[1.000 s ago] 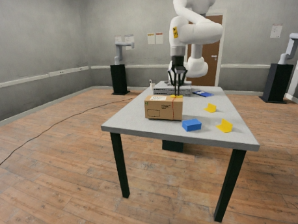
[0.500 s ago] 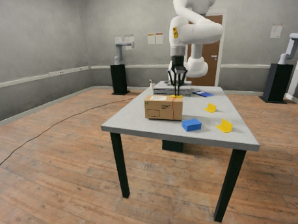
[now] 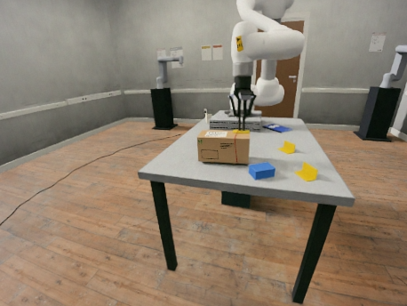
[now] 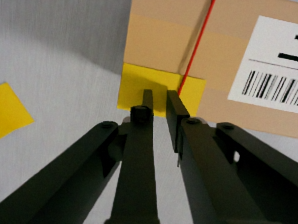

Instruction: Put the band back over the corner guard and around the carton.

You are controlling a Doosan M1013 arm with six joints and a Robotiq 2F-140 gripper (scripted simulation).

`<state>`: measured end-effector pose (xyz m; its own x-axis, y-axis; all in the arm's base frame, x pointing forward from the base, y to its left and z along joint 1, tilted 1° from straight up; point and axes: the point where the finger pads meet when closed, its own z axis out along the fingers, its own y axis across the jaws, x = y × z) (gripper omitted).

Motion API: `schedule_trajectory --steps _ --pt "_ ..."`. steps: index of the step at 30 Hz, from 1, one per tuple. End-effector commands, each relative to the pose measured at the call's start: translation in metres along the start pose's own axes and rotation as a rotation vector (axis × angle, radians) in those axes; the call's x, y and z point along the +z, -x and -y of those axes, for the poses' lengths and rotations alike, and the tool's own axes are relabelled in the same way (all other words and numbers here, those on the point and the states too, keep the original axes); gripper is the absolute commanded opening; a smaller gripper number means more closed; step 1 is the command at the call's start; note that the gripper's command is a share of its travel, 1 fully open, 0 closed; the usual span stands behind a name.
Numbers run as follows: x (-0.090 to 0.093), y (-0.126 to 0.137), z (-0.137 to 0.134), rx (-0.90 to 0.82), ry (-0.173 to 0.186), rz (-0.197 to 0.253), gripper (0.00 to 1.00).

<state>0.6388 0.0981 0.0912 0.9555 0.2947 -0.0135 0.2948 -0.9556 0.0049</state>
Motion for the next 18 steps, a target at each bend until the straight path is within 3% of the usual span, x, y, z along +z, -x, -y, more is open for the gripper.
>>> schedule_trajectory --steps 1,18 --pt "-0.002 -0.001 0.0 0.0 0.0 -0.002 0.18" --pt "-0.014 -0.001 0.0 0.0 0.0 -0.002 0.18"
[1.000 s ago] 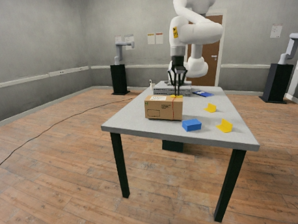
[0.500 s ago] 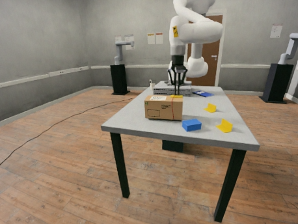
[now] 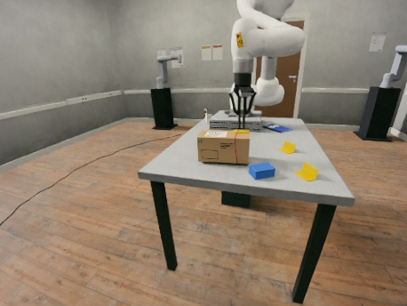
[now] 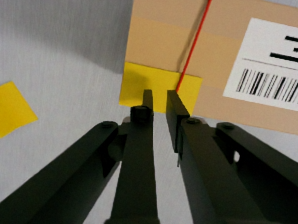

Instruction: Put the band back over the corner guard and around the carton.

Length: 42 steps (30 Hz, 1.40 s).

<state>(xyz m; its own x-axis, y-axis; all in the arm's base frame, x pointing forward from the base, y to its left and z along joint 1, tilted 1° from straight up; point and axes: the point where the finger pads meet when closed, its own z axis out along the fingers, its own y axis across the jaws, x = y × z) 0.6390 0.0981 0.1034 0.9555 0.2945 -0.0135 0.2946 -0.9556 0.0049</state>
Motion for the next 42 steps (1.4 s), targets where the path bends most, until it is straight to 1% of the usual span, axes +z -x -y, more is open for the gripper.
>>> schedule_trajectory --steps 1,9,20,42 --pt "-0.003 -0.001 0.0 0.0 0.0 -0.002 0.18" --pt "-0.01 -0.001 0.0 0.0 0.0 -0.002 0.18" --pt "-0.015 -0.001 0.0 0.0 0.0 -0.002 0.18" --pt "-0.016 -0.001 0.0 0.0 0.0 -0.002 0.18"
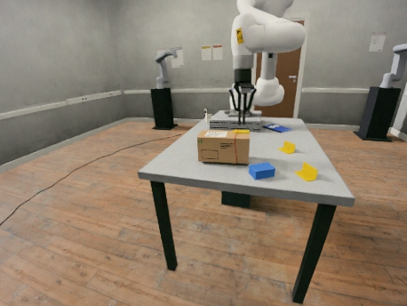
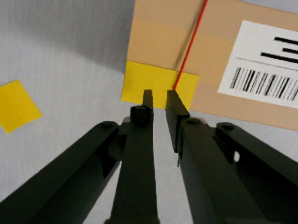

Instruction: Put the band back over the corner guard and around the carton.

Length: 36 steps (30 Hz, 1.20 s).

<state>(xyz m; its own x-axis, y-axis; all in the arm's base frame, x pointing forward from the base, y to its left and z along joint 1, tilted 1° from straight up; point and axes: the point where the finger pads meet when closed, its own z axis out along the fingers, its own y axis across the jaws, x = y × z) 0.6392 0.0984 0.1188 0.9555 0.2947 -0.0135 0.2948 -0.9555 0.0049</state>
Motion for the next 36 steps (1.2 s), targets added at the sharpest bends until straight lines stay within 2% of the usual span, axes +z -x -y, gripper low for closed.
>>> schedule_trajectory --steps 1,4,8,10,36 --pt "-0.001 -0.002 0.0 0.003 0.0 -0.002 0.18" --pt "-0.001 -0.007 -0.003 0.022 0.0 -0.002 0.18" --pt "0.003 -0.069 -0.033 0.228 0.0 -0.002 0.18" --pt "0.004 -0.086 -0.041 0.286 0.0 -0.002 0.18" --pt "0.005 -0.087 -0.042 0.289 0.0 -0.002 0.18"
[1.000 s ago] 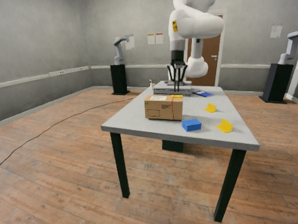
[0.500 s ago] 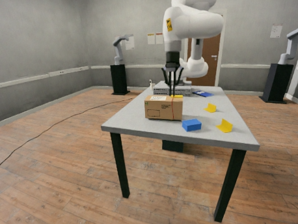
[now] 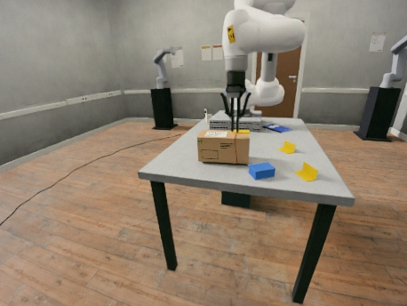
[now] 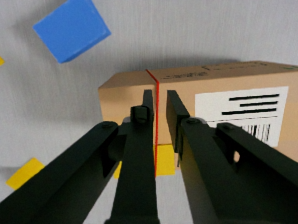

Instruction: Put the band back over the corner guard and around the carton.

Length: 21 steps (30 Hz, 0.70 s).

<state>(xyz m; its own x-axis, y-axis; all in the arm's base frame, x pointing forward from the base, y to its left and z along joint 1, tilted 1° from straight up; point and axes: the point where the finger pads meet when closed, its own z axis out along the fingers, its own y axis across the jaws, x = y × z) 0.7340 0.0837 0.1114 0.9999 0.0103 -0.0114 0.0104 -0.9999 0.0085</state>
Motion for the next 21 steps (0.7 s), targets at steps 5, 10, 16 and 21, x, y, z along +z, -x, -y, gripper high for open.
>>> schedule_trajectory --steps 5,10,16,21 --pt "0.0003 -0.0004 0.0002 0.0 -0.001 -0.002 0.18" --pt "0.0026 -0.0005 0.0002 0.0 -0.001 -0.002 0.18" --pt "0.0064 -0.0006 0.0002 0.0 -0.001 -0.002 0.18" --pt "0.0086 -0.0006 0.0002 0.0 -0.001 -0.002 0.18"
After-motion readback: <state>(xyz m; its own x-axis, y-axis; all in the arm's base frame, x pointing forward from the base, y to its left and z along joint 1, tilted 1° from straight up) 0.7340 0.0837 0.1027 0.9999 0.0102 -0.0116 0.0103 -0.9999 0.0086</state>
